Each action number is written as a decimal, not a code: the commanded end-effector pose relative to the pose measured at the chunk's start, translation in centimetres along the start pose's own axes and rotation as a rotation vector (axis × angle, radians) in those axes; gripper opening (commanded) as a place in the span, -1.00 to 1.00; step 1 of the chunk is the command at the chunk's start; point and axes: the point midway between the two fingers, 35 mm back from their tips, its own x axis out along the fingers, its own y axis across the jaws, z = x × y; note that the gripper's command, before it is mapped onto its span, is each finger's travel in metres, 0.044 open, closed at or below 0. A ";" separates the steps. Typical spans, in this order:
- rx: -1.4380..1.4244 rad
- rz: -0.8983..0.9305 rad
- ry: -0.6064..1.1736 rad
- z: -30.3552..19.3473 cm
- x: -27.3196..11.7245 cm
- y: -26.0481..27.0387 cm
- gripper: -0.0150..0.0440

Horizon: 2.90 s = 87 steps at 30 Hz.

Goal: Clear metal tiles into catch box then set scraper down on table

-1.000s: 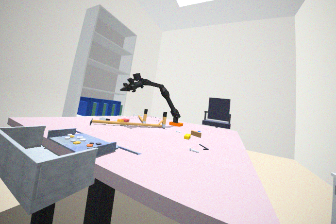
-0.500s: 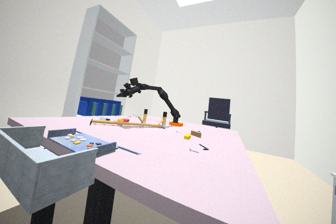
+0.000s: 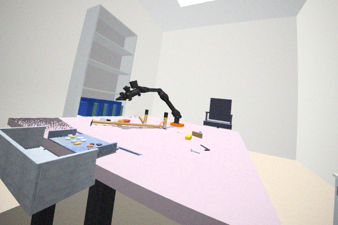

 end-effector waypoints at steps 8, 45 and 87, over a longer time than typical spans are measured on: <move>0.012 -0.004 0.025 -2.9 2.1 0.1 -0.49; 0.032 0.002 0.058 -11.3 6.8 0.4 -0.49; 0.041 0.003 0.084 -17.0 8.0 -1.8 -0.49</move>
